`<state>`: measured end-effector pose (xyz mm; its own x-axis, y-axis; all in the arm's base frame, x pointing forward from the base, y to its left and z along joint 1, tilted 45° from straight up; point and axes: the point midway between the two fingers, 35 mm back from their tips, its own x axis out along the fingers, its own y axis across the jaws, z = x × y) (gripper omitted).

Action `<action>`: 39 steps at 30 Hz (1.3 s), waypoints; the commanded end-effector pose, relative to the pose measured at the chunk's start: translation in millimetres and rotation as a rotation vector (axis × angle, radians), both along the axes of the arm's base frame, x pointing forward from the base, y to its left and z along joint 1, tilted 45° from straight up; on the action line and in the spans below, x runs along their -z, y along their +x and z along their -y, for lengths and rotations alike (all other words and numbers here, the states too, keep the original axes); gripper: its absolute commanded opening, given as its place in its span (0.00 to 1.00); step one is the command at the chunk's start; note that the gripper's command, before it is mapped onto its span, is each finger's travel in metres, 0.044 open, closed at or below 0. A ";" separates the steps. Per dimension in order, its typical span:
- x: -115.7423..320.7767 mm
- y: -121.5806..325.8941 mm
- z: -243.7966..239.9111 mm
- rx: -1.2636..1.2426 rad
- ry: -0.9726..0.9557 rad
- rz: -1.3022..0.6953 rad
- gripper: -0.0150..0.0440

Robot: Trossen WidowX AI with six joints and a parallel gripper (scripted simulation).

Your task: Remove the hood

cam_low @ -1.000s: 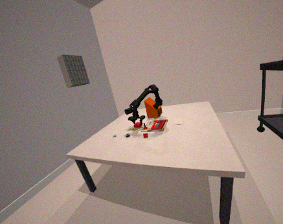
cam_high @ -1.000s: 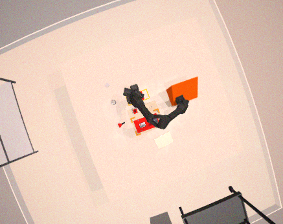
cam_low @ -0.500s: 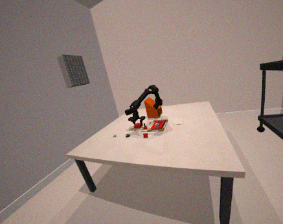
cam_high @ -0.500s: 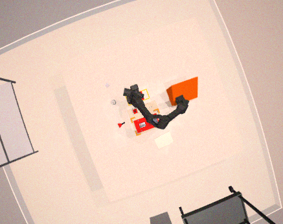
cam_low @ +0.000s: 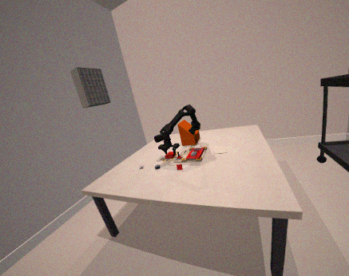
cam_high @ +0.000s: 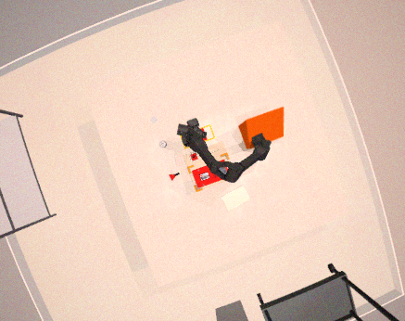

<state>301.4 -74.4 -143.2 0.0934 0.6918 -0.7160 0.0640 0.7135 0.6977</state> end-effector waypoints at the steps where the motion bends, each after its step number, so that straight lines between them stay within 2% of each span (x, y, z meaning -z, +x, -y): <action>1: -0.2 0.1 0.3 0.000 0.000 0.001 0.65; 9: -1.7 0.1 2.1 0.000 0.000 0.001 1.00; 18: -52.4 -6.9 52.7 0.000 0.003 0.000 1.00; 39: -52.4 -6.9 52.7 0.000 0.003 0.000 1.00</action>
